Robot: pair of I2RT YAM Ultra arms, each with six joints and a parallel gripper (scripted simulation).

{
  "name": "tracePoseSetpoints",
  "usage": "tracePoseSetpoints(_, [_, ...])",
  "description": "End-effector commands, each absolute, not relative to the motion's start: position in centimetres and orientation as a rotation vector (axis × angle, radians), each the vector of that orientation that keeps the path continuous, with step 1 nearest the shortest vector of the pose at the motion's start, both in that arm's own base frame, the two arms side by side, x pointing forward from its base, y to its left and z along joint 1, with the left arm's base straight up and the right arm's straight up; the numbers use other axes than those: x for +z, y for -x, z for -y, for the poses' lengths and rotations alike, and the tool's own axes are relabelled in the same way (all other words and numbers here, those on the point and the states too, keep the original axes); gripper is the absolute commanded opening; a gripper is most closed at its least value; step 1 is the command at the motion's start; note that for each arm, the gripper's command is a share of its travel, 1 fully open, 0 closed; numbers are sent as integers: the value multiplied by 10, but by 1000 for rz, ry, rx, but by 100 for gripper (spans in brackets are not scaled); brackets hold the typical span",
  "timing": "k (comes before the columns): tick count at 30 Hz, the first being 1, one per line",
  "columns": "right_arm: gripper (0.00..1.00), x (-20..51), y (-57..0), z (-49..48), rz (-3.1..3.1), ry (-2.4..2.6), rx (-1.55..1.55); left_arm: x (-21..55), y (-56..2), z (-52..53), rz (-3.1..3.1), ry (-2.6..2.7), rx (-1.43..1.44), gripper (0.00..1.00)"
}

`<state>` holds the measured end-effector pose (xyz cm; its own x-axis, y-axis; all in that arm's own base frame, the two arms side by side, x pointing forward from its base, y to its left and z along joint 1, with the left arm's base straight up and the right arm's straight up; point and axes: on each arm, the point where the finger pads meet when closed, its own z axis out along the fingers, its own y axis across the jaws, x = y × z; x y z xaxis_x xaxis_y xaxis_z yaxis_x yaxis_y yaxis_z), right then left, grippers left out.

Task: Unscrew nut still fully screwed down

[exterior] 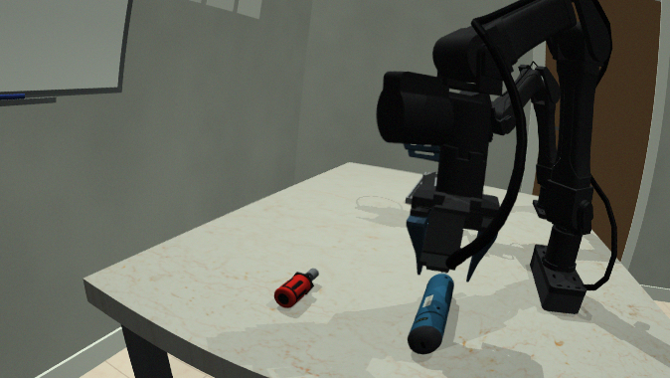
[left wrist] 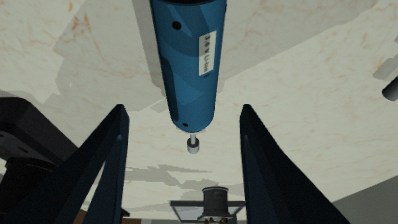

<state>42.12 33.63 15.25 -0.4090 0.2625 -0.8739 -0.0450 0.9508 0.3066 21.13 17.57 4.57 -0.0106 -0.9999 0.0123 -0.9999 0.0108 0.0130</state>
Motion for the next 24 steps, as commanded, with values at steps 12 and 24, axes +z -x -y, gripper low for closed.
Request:
tracePoseSetpoints(12, [86,188,-477,-334,-1885,-224,557,63,-219,-184,2271,-2235,1,65])
tracePoseSetpoints(24, [86,172,-546,-291,-1855,-261,673,63,-219,-184,2271,-2235,1,65])
